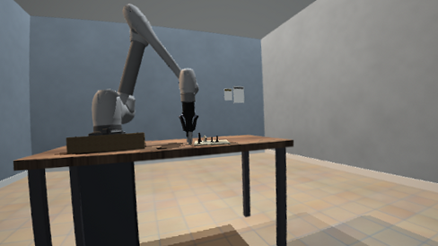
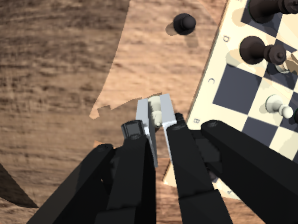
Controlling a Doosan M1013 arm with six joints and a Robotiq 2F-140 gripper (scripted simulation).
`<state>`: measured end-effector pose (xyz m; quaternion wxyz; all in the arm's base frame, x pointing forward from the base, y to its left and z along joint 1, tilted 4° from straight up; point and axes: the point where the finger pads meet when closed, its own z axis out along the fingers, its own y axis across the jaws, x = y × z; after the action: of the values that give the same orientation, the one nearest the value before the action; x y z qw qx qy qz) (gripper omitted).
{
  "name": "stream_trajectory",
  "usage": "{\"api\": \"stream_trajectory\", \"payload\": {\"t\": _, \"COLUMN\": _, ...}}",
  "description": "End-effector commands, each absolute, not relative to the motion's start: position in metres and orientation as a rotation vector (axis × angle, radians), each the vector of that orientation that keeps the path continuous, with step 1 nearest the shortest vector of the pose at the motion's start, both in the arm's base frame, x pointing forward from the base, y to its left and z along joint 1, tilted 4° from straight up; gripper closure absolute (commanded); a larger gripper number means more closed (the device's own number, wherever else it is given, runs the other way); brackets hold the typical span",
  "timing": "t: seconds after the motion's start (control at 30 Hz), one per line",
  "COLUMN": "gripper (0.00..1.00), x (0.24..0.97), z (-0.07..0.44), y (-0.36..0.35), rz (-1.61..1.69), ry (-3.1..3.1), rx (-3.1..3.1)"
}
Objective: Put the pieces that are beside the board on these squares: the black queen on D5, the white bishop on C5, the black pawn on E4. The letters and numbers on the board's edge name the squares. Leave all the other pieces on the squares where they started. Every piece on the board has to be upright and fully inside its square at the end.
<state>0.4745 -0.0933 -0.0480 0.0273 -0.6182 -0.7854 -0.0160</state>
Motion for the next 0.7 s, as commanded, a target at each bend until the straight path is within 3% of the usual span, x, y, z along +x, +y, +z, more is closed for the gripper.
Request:
{"api": "stream_trajectory", "payload": {"t": 0.0, "gripper": 1.0, "x": 0.474, "z": -0.048, "y": -0.093, "rz": -0.05, "ry": -2.425, "rx": -1.909}}
{"api": "stream_trajectory", "payload": {"t": 0.33, "gripper": 1.0, "x": 0.475, "z": -0.042, "y": -0.094, "rz": -0.05, "ry": -2.425, "rx": -1.909}}
{"api": "stream_trajectory", "payload": {"t": 0.67, "gripper": 1.0, "x": 0.476, "z": 0.006, "y": -0.096, "rz": -0.05, "ry": -2.425, "rx": -1.909}}
